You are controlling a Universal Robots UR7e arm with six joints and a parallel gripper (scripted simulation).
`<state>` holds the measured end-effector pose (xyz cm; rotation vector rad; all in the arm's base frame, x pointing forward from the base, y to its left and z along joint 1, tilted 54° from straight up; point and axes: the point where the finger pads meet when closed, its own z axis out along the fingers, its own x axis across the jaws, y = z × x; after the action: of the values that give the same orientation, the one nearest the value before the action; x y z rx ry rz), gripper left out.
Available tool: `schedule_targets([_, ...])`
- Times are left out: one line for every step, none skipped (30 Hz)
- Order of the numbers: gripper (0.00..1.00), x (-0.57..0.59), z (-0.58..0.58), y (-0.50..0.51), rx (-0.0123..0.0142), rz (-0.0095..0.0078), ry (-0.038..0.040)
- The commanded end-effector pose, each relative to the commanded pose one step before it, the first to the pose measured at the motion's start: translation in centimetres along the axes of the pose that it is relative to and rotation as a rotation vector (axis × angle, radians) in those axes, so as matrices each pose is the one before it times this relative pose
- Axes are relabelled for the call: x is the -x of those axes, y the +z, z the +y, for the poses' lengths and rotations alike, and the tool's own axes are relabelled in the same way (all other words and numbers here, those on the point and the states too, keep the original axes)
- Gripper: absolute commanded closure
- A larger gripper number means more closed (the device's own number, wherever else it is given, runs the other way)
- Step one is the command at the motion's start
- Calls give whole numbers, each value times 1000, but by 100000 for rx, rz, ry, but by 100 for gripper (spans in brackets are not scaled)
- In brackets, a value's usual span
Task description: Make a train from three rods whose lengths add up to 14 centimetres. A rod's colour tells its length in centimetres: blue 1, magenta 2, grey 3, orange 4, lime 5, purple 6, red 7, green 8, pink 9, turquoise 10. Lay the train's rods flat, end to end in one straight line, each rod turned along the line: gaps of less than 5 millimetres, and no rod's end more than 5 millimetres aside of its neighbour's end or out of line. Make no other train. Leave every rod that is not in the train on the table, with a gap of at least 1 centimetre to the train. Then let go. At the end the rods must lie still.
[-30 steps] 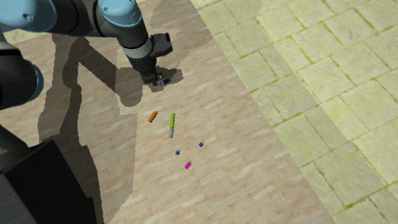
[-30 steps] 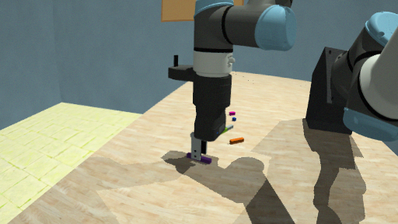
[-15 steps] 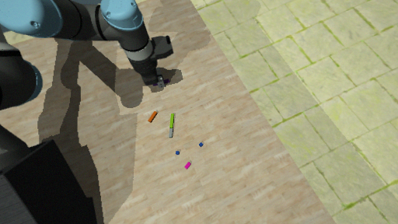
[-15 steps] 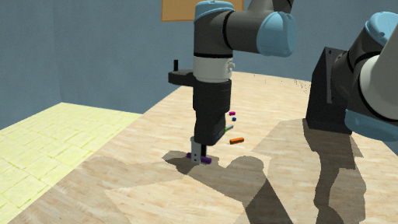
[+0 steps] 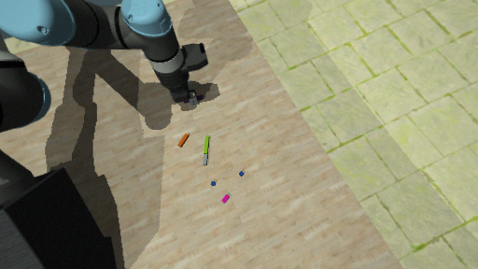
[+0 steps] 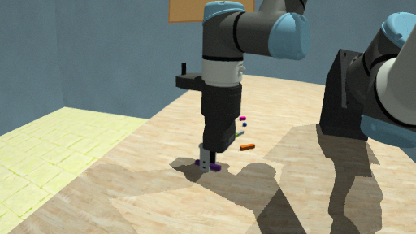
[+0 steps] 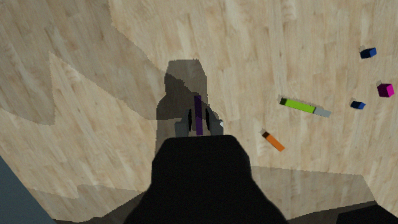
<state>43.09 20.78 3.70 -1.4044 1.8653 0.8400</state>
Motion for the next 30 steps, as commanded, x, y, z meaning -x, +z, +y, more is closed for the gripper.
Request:
schedule_targets([46, 5, -34, -28, -87, -4, -31])
schedule_targets([46, 0, 0, 0, 0, 0, 0])
schedule_targets([46, 0, 0, 0, 0, 0, 0])
schedule_targets([46, 0, 0, 0, 0, 0, 0])
schedule_targets([46, 0, 0, 0, 0, 0, 0])
schedule_targets([46, 0, 0, 0, 0, 0, 0])
schedule_targets([46, 0, 0, 0, 0, 0, 0])
schedule_targets([46, 0, 0, 0, 0, 0, 0])
schedule_targets([46, 0, 0, 0, 0, 0, 0])
schedule_targets([46, 0, 0, 0, 0, 0, 0])
schedule_targets([46, 0, 0, 0, 0, 0, 0])
schedule_targets([46, 0, 0, 0, 0, 0, 0])
schedule_targets([46, 0, 0, 0, 0, 0, 0])
schedule_targets([46, 0, 0, 0, 0, 0, 0])
schedule_targets([46, 0, 0, 0, 0, 0, 0])
schedule_targets([46, 0, 0, 0, 0, 0, 0])
schedule_targets([46, 0, 0, 0, 0, 0, 0])
schedule_targets([46, 0, 0, 0, 0, 0, 0])
schedule_targets([46, 0, 0, 0, 0, 0, 0])
schedule_targets([46, 0, 0, 0, 0, 0, 0])
schedule_targets([76, 0, 0, 0, 0, 0, 0])
schedule_targets([76, 0, 0, 0, 0, 0, 0])
schedule_targets([76, 0, 0, 0, 0, 0, 0])
schedule_targets([76, 0, 0, 0, 0, 0, 0])
schedule_targets([76, 0, 0, 0, 0, 0, 0])
schedule_targets([76, 0, 0, 0, 0, 0, 0])
schedule_targets([76, 0, 0, 0, 0, 0, 0])
schedule_targets([76, 0, 0, 0, 0, 0, 0])
schedule_targets([76, 0, 0, 0, 0, 0, 0])
schedule_targets([76, 0, 0, 0, 0, 0, 0])
